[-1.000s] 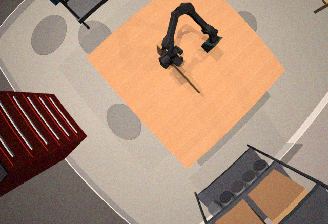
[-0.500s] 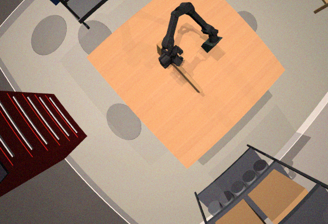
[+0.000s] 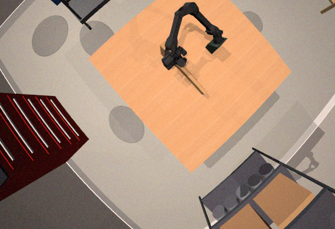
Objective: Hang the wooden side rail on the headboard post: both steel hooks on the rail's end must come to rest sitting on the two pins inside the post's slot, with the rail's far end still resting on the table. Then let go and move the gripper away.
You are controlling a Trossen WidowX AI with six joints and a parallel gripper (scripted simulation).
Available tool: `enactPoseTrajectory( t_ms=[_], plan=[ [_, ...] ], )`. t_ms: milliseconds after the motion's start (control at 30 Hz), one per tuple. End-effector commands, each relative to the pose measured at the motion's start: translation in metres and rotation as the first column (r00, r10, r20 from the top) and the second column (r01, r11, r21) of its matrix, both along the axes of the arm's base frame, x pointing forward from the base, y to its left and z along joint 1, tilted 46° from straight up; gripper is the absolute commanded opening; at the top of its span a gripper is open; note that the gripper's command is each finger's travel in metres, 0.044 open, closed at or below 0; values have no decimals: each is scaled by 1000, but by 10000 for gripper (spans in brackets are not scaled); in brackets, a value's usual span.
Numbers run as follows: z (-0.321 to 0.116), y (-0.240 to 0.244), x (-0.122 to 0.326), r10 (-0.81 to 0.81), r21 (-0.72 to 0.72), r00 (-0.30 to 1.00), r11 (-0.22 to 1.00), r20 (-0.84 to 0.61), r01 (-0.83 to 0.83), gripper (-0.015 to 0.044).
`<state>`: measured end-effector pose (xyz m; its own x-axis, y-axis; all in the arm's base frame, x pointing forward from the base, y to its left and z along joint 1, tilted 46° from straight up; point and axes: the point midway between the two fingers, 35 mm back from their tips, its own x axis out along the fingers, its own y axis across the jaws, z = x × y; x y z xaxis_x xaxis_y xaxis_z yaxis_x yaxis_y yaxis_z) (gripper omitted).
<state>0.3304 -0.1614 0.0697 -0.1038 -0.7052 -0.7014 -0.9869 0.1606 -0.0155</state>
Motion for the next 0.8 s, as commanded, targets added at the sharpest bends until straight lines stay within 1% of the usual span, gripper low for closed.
enactPoseTrajectory(
  t_ms=[0, 767],
  plan=[
    [2, 0, 0, 6, -2, 1000, 1000, 0, -6, 0],
    [4, -2, 0, 6, -2, 1000, 1000, 0, -6, 0]
  ],
)
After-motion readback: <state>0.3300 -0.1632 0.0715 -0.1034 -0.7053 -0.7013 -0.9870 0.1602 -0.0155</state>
